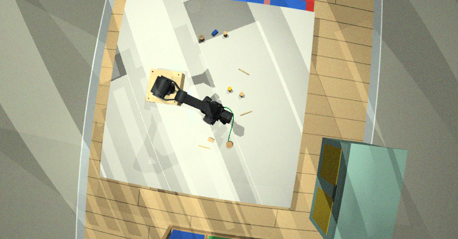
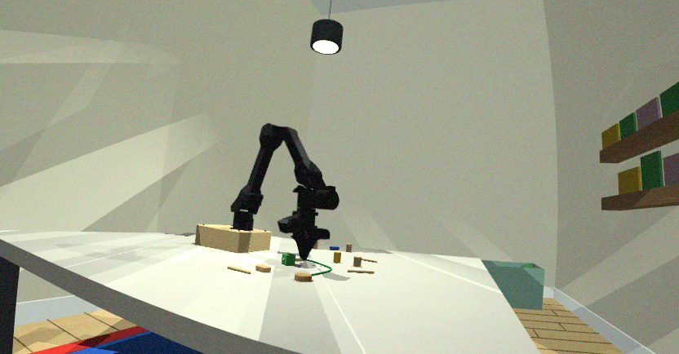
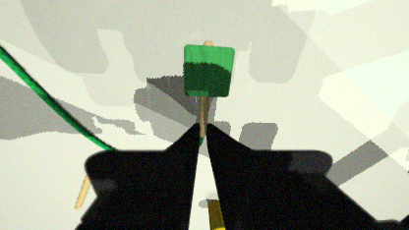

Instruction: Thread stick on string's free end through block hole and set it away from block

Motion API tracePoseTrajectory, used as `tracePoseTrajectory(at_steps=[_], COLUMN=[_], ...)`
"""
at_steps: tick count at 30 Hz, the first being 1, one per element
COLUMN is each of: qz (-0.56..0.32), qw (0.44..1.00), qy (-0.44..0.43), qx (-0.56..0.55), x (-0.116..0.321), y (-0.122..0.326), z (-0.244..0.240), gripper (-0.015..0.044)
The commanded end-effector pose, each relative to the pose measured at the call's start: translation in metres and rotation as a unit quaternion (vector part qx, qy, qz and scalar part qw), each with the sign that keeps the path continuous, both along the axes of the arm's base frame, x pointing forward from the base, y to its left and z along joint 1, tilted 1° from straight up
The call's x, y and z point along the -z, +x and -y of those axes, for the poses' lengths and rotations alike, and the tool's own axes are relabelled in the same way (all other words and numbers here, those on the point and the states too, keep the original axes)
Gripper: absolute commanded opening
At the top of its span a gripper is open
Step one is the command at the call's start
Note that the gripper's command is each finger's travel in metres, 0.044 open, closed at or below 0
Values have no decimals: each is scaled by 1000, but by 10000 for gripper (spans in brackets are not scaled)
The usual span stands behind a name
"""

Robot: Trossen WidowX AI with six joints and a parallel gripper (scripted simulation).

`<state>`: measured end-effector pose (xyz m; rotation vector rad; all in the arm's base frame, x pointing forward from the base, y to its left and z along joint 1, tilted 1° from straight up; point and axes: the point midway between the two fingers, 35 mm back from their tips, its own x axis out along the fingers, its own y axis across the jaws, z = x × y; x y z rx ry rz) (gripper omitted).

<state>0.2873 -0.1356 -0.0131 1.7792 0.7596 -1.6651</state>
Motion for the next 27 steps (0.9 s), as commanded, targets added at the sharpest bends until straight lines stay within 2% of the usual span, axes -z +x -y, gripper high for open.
tracePoseTrajectory(at_steps=[1, 14, 19, 22, 27], qz=[1, 1, -1, -1, 0], qw=[1000, 1000, 1000, 1000, 1000], qy=[2, 1, 0, 0, -1], qx=[-3, -2, 1, 1, 0], x=[0, 1, 1, -2, -69], y=[-4, -16, -15, -14, -16], z=[4, 17, 16, 17, 17], gripper=[0, 0, 123, 123, 123])
